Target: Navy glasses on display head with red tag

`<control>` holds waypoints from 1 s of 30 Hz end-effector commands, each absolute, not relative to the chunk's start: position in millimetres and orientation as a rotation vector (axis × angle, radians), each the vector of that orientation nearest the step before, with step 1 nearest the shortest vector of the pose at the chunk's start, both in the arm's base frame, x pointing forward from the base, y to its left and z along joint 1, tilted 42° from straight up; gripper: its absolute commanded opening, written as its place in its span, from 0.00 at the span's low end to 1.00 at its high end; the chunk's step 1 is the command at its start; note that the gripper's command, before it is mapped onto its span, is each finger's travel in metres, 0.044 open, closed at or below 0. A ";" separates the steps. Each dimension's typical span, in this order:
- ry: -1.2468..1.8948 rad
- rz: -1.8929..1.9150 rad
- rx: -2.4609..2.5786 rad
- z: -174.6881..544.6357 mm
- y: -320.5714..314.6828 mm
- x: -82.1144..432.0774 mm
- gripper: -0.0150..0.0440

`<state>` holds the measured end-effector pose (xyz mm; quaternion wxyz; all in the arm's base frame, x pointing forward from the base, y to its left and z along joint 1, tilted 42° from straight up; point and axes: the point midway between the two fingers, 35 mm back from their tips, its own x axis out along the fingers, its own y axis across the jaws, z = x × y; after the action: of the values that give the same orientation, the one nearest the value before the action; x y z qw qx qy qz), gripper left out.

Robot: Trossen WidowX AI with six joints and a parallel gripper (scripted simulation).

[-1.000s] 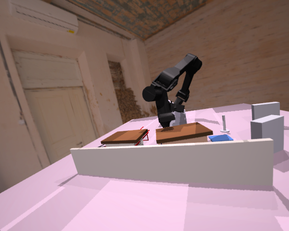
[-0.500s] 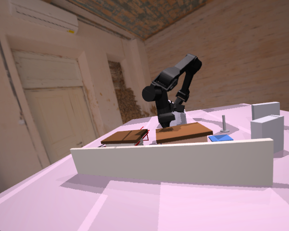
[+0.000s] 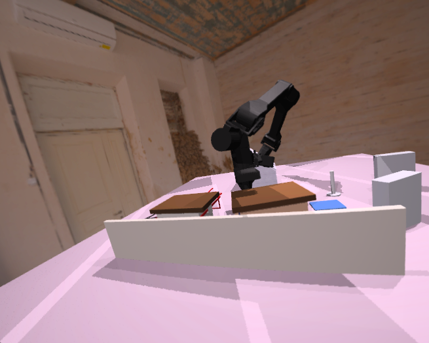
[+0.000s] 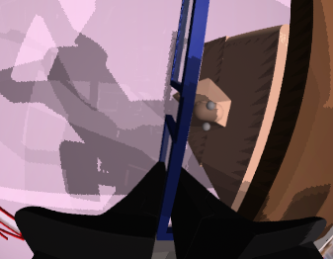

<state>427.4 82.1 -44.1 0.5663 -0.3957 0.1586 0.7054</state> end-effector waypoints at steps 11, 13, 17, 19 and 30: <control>0.372 1.659 -0.932 -46.3 84.7 427.3 0.44; 0.372 1.659 -0.932 -46.3 84.7 427.3 0.44; 0.372 1.659 -0.932 -46.3 84.7 427.3 0.44; 0.374 1.661 -0.932 -45.5 83.8 427.6 0.44; 0.411 1.715 -0.928 -22.9 62.1 430.9 0.44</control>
<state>431.7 64.4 -24.0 0.5479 -0.3897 0.1709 0.7202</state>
